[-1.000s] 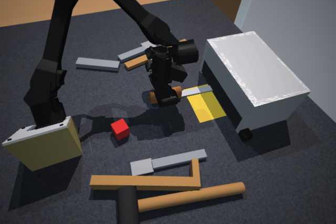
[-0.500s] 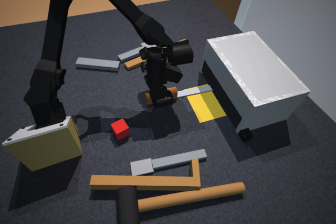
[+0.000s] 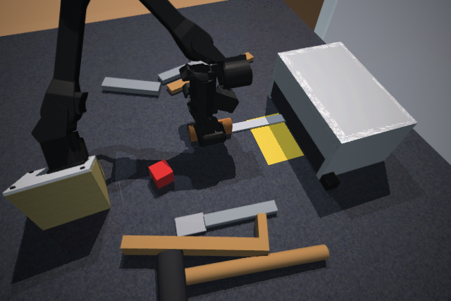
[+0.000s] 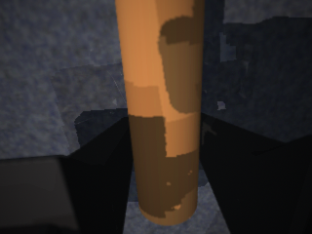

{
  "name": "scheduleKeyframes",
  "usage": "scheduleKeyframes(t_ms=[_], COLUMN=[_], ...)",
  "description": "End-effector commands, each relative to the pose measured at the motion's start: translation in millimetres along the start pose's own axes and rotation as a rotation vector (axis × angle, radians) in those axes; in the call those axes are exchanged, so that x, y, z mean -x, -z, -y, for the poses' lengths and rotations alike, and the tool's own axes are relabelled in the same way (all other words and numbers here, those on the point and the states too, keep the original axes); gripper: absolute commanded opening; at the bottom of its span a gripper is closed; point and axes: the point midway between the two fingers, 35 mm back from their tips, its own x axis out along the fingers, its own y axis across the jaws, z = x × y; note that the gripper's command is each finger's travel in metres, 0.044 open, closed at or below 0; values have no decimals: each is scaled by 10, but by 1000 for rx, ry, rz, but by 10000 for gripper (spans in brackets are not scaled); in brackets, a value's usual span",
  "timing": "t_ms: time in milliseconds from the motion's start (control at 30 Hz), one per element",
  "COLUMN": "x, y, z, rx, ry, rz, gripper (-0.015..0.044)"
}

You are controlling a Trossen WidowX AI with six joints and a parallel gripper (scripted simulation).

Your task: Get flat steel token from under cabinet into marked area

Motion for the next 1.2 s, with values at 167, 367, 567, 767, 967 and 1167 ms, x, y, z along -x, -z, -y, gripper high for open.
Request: scheduleKeyframes(t_ms=[167,367,567,767,967,1167], x=[-9,-9,-9,-9,-9,-9], y=[134,201,267,337,407,477], z=[1,-2,-5,-8,-11,-15], rx=[-7,-7,-8,-8,-8,-9], ry=[1,1,1,1,1,1], rz=[-5,-5,-6,-6,-6,-7], gripper=[0,0,0,0,0,0])
